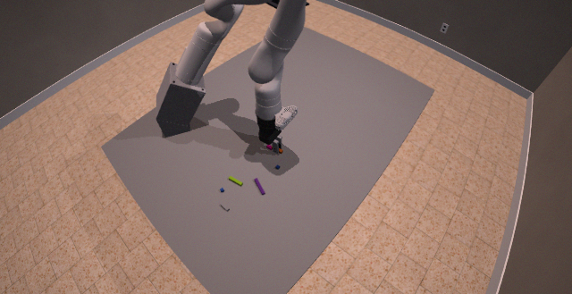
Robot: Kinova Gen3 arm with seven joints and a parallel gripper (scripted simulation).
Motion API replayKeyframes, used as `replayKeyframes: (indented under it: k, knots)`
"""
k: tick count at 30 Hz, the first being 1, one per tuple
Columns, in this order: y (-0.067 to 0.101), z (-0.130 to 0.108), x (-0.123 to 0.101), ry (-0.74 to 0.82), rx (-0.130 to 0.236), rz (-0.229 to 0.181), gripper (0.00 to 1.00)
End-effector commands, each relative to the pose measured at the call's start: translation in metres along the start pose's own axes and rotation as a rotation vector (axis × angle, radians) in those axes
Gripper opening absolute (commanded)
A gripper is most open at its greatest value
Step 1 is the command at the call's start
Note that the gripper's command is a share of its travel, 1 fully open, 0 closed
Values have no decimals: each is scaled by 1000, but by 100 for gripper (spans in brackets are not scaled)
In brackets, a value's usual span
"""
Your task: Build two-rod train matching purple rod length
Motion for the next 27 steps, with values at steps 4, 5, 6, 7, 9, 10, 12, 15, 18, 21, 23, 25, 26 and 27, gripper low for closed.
replayKeyframes:
  k: [4,5,6,7,9,10,12,15,18,21,23,25,26,27]
  knots:
    - [0,0,0,0,1,1,24]
    - [0,0,0,0,1,1,24]
    - [0,0,0,0,1,1,24]
    - [0,0,0,0,1,1,24]
    - [0,0,0,0,1,1,24]
    - [0,0,0,0,1,1,24]
    - [0,0,0,0,1,1,24]
    - [0,0,0,0,1,1,24]
    - [0,0,0,0,1,1,24]
    - [0,0,0,0,1,1,24]
    - [0,0,0,0,1,1,24]
    - [0,0,0,0,1,1,24]
    - [-1,0,0,0,1,1,24]
    - [-1,0,0,0,1,1,24]
Point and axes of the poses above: the point where the finger pads meet when closed, its own y axis back along the fingers, its own x axis across the jaws, z = x × y, the point moved 1 cm from there along y, back along the fingers, and after that the axes turned 15 degrees about y, right-handed, at the moved point
